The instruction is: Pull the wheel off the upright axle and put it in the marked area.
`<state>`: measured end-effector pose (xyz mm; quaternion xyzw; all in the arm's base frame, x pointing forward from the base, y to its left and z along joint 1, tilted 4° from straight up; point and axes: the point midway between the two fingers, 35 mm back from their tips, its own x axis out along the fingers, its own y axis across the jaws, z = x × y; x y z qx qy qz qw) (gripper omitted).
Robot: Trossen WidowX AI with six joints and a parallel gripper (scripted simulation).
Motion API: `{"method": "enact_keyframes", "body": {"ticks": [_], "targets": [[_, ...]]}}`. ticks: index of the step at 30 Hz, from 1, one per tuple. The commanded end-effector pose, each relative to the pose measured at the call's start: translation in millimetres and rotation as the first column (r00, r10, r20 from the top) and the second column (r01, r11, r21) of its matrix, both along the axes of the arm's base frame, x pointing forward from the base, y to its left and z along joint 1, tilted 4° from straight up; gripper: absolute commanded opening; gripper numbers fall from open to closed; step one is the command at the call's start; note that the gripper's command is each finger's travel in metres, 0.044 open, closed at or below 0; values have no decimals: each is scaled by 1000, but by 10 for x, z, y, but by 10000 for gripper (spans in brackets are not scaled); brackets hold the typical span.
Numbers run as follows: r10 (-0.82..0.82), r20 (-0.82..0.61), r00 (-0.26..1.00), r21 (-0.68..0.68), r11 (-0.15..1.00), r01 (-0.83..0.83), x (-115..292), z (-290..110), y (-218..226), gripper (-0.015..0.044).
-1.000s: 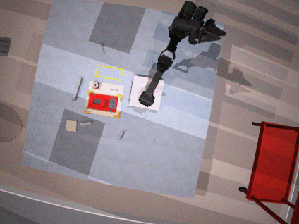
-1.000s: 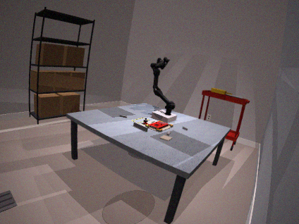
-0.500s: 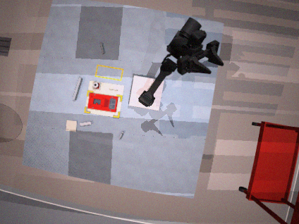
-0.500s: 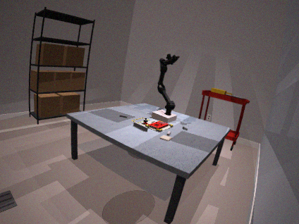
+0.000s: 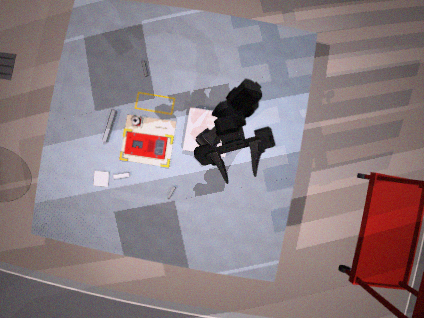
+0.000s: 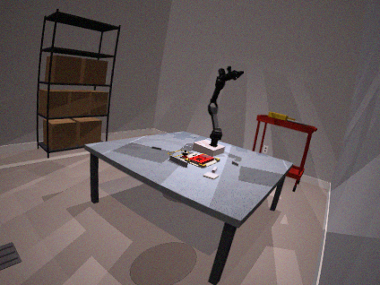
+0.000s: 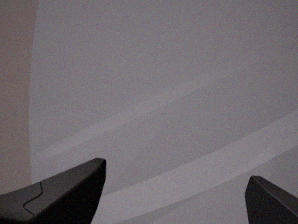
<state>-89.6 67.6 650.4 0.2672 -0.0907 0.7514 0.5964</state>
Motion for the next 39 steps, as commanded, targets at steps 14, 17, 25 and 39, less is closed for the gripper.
{"method": "enact_keyframes", "body": {"ticks": [14,17,25,39], "targets": [[-407,-494,768,-295,910,292,2048,-616,909,300],[-456,-546,703,-336,888,316,2328,-749,942,300],[-613,-693,380,-489,786,378,3367,-1393,852,300],[-669,-692,-271,-720,616,318,4591,-2839,135,300]]}}
